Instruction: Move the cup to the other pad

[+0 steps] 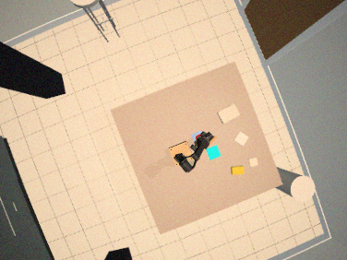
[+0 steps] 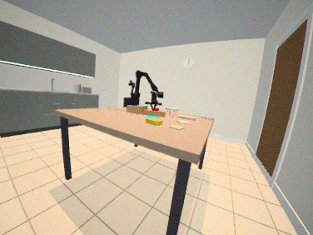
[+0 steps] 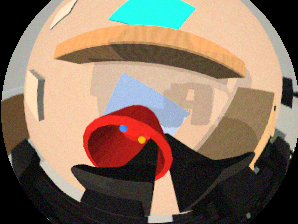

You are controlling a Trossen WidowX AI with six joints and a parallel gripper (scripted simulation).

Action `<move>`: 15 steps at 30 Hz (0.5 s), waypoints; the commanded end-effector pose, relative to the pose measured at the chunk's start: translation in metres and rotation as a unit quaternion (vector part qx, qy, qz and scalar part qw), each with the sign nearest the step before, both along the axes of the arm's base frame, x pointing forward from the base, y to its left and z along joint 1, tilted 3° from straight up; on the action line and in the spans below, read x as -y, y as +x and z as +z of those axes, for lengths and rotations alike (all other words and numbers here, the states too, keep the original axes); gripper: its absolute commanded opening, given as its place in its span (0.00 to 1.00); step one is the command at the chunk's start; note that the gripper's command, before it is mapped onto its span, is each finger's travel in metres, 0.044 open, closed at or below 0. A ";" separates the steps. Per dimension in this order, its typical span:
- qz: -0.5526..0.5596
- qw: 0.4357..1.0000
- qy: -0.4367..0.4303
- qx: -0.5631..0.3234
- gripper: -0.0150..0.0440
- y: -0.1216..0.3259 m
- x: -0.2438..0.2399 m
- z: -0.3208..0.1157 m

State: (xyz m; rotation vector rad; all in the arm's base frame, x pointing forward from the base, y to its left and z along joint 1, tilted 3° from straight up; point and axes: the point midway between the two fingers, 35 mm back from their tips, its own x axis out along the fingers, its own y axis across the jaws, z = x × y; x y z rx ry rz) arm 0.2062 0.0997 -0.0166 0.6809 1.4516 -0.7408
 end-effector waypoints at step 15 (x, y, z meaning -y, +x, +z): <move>-0.001 1.000 0.000 -0.002 0.25 0.003 -0.002 0.039</move>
